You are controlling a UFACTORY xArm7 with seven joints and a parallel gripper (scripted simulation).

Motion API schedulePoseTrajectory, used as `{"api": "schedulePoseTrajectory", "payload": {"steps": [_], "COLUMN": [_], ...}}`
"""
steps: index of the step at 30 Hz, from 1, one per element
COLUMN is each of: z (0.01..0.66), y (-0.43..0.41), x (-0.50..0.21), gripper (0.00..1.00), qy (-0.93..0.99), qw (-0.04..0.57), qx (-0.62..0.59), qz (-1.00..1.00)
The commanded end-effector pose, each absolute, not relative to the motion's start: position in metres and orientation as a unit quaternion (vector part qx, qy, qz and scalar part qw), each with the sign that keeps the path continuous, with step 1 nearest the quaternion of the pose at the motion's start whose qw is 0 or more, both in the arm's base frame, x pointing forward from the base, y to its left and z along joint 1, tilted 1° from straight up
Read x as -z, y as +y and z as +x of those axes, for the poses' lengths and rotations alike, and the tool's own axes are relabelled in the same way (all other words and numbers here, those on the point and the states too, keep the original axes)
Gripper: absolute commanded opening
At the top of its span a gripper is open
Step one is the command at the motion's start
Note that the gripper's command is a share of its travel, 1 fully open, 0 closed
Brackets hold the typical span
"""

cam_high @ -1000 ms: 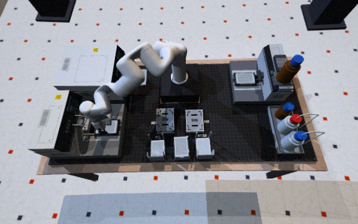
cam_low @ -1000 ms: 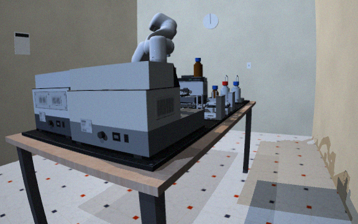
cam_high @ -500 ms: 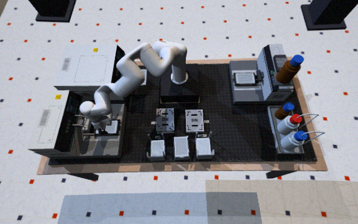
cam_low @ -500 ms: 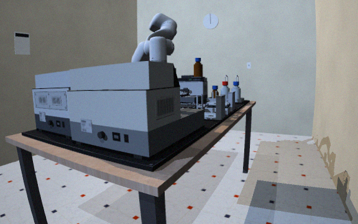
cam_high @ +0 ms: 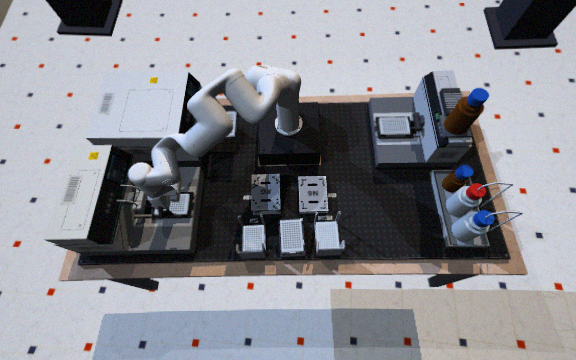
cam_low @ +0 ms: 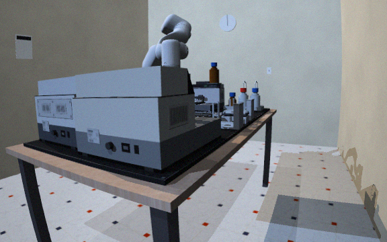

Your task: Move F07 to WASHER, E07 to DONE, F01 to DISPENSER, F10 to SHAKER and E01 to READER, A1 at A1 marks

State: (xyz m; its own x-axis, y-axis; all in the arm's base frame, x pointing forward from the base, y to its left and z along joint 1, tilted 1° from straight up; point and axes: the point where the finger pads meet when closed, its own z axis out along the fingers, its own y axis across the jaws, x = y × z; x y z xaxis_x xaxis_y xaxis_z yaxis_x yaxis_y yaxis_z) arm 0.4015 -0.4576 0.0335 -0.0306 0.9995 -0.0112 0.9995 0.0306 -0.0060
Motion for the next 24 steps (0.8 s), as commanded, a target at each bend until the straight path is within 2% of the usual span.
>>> {"api": "schedulePoseTrajectory", "payload": {"steps": [1,24], "z": [0.403,0.403], "y": [-0.459,-0.459], "x": [-0.036,-0.059], "gripper": [1.00,1.00], "qy": [0.718,0.718], "qw": [0.005,0.005], "qx": [0.006,0.006], "qz": [0.696,0.696]}}
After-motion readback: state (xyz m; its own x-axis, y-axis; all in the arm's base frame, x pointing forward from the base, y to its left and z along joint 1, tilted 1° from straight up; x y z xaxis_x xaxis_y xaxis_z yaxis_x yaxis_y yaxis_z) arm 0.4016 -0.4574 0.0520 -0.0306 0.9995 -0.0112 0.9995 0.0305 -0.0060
